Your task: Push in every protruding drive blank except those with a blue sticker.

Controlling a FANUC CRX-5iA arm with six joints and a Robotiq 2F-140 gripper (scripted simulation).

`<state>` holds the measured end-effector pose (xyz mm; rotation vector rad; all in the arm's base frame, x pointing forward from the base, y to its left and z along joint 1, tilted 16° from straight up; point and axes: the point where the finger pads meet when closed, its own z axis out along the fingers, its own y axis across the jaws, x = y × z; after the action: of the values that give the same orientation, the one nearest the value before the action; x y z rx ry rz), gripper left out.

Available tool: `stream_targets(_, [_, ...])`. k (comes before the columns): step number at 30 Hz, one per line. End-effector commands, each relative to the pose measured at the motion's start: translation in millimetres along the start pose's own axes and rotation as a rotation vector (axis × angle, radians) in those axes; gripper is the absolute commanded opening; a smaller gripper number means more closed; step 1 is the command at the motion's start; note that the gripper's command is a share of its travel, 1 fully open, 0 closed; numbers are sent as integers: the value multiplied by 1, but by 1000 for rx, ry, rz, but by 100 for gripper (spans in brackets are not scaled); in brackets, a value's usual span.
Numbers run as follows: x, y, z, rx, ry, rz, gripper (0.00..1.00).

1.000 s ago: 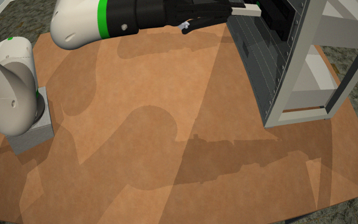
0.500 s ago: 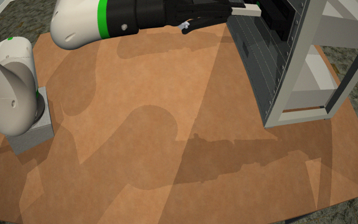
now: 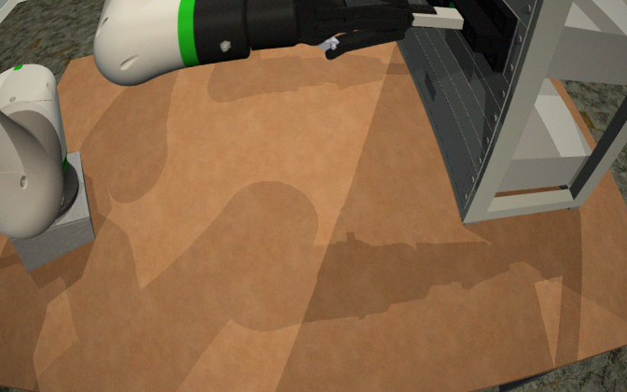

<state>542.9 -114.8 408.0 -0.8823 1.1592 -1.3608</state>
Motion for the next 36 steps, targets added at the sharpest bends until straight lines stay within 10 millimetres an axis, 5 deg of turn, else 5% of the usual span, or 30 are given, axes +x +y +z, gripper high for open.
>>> stream_targets(1, [0,0,2,1,0,0,0])
stream_targets(36, [0,0,21,1,0,0,0])
